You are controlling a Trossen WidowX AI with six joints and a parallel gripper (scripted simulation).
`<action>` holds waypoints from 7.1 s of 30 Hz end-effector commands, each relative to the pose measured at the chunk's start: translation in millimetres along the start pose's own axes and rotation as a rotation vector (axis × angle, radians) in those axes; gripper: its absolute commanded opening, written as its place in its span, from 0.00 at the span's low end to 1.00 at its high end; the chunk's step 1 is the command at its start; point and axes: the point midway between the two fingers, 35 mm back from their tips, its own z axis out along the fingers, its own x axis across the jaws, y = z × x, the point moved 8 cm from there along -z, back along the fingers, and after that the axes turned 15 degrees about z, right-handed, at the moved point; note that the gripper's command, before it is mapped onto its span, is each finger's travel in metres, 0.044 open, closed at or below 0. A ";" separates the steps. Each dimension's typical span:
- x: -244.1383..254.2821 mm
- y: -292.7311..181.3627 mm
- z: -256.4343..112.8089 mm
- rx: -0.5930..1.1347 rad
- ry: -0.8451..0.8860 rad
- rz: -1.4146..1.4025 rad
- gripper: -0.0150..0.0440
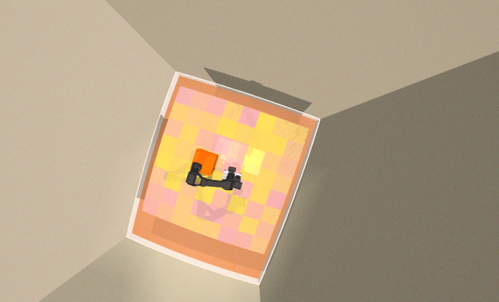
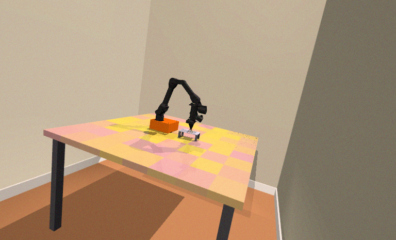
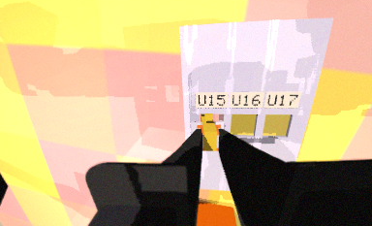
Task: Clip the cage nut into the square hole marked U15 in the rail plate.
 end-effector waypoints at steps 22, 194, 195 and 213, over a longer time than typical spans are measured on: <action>-5.0 1.9 1.3 0.010 0.047 -0.006 0.31; -39.3 12.5 8.9 0.077 0.289 -0.009 0.31; -39.4 12.5 8.9 0.077 0.289 -0.009 0.31; -43.2 13.5 9.8 0.082 0.307 -0.010 0.31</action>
